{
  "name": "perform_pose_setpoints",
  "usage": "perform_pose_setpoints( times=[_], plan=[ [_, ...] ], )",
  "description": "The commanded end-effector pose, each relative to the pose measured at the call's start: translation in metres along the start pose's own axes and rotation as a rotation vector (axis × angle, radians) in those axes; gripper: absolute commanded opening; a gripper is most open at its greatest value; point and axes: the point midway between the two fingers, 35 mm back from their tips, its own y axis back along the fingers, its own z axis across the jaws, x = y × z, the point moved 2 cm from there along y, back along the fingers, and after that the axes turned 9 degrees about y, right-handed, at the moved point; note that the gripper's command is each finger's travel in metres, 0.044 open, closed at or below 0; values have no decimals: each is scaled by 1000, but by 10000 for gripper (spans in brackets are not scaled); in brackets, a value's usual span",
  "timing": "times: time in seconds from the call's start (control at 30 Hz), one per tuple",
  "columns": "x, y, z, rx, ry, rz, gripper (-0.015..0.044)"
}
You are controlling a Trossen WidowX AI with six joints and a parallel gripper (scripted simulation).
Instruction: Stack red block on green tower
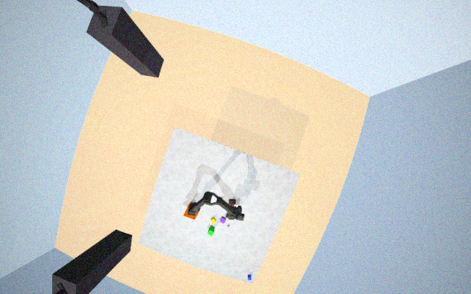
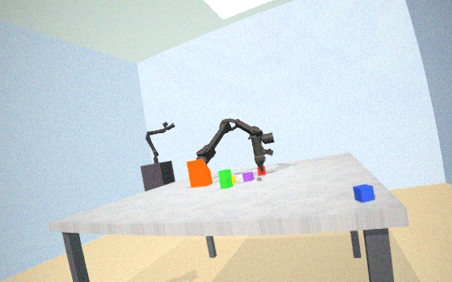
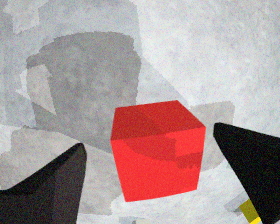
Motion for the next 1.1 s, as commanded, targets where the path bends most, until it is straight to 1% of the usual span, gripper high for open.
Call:
perform_pose_setpoints(
  times=[0.0, 0.5, 0.8, 1.03, 1.07],
  plan=[
    [2, -6, 0, -1, -10, 3, 440],
    [2, -9, 0, -2, -10, 3, 440],
    [2, -9, 0, -2, -10, 3, 204],
    [2, -9, 0, -2, -10, 3, 157],
    [2, -8, 0, -2, -10, 3, 131]
  ],
)
